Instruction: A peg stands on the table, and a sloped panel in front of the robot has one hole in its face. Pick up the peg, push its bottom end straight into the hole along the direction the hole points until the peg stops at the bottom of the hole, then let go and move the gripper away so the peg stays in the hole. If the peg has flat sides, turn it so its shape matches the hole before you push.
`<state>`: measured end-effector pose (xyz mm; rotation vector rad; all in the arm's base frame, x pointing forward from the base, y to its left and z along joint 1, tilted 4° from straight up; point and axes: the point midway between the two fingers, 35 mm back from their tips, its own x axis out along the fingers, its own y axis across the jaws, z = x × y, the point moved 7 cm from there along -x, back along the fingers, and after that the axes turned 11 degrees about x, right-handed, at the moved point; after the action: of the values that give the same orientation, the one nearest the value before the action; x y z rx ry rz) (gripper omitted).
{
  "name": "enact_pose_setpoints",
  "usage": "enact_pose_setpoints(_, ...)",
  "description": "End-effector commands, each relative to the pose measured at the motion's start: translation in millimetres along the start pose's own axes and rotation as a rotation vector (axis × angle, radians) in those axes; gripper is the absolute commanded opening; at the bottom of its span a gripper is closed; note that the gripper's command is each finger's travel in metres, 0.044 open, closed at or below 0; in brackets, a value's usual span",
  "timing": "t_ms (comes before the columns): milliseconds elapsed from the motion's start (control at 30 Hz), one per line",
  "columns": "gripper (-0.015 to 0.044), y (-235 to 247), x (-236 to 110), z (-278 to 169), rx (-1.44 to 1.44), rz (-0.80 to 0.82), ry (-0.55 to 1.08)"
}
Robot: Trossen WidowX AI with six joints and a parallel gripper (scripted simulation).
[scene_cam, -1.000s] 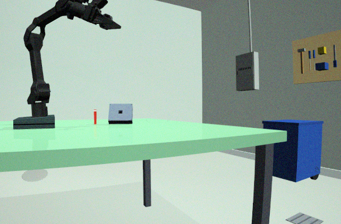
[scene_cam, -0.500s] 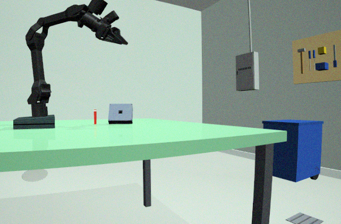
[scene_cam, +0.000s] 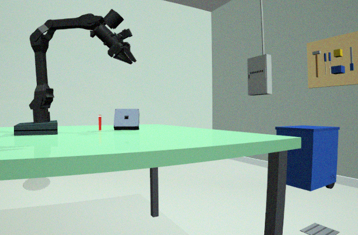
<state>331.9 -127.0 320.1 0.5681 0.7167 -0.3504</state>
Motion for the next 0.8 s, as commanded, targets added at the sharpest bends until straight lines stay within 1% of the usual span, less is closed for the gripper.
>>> enact_pose_setpoints(0,0.044,9,10,-12,-0.004,-0.004,0.047)
enact_pose_setpoints(467,0.044,49,37,-59,-0.047,0.005,0.212)
enact_pose_setpoints(767,0.044,70,52,-96,-0.055,-0.02,0.334)
